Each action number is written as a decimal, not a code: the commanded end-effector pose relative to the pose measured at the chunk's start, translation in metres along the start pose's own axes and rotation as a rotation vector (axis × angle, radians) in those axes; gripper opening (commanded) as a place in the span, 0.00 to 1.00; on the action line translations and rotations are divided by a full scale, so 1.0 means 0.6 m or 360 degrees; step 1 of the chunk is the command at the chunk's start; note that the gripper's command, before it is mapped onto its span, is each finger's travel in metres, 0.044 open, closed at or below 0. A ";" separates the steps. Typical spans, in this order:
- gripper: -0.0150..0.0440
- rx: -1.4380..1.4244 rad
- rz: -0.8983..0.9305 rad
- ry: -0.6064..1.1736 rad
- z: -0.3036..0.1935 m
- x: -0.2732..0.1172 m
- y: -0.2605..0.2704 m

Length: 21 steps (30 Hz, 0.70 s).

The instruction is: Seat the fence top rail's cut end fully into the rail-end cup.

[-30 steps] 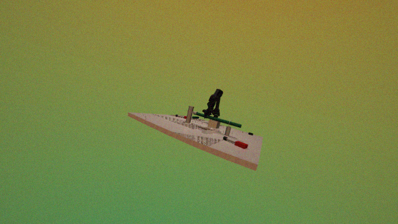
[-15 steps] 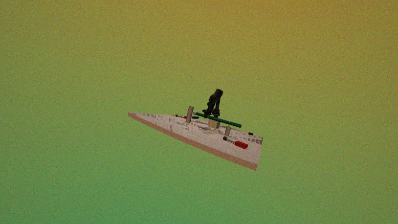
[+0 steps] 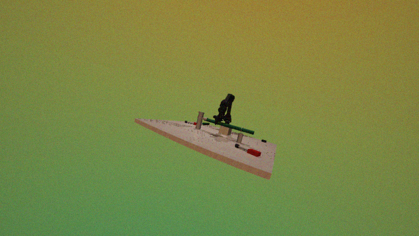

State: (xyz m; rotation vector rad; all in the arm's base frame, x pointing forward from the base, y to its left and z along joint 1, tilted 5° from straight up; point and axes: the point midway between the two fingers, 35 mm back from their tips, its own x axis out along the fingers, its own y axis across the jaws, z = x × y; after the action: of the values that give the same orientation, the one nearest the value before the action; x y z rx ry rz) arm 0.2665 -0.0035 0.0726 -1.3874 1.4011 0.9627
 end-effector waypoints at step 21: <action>0.25 -0.0007 -0.0006 0.0012 -0.009 -0.003 -0.004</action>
State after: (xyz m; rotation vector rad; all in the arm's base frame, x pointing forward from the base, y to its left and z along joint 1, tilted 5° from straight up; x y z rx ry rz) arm 0.2667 -0.0040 0.0723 -1.3808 1.3949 0.9722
